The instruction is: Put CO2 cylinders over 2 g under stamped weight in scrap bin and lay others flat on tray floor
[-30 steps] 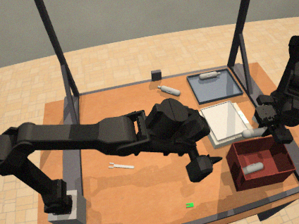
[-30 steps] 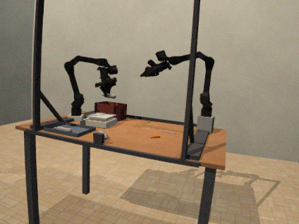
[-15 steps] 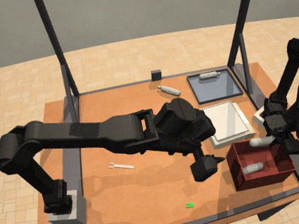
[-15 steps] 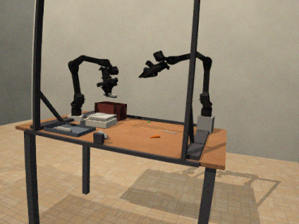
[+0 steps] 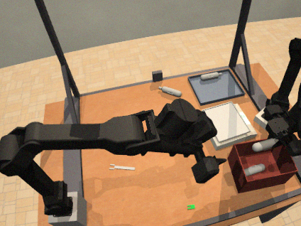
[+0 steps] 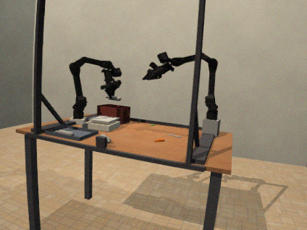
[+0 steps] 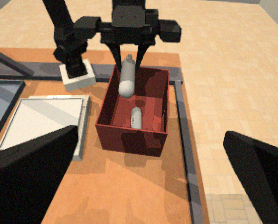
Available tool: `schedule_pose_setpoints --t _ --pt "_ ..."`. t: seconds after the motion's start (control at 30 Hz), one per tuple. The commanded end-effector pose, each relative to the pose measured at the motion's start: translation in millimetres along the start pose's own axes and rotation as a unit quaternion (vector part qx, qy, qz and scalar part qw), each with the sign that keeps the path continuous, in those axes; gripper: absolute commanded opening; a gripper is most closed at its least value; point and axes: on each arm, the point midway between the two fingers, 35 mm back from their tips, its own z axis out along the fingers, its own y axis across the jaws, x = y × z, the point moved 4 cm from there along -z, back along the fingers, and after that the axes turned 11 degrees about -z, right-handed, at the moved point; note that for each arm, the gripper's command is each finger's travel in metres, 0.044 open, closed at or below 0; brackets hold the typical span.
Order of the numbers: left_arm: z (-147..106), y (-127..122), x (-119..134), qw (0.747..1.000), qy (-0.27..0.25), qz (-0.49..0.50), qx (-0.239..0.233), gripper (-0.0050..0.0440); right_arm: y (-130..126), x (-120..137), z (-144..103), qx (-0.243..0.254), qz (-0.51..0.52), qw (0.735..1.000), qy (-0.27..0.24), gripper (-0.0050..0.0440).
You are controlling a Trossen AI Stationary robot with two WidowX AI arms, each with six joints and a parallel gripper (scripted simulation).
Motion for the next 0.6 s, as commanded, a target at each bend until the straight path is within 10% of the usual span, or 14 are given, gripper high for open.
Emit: schedule_pose_setpoints --t 0.0,0.57 --pt "5.6 5.4 1.8 1.000 -0.008 -0.004 -0.005 -0.0050 -0.8 -7.8 -5.7 0.001 -0.001 1.000 -0.012 0.0440" --pt "30.0 23.6 7.7 1.000 -0.012 -0.001 -0.011 -0.0050 -0.8 -7.8 -5.7 0.001 -0.001 1.000 -0.012 0.0440"
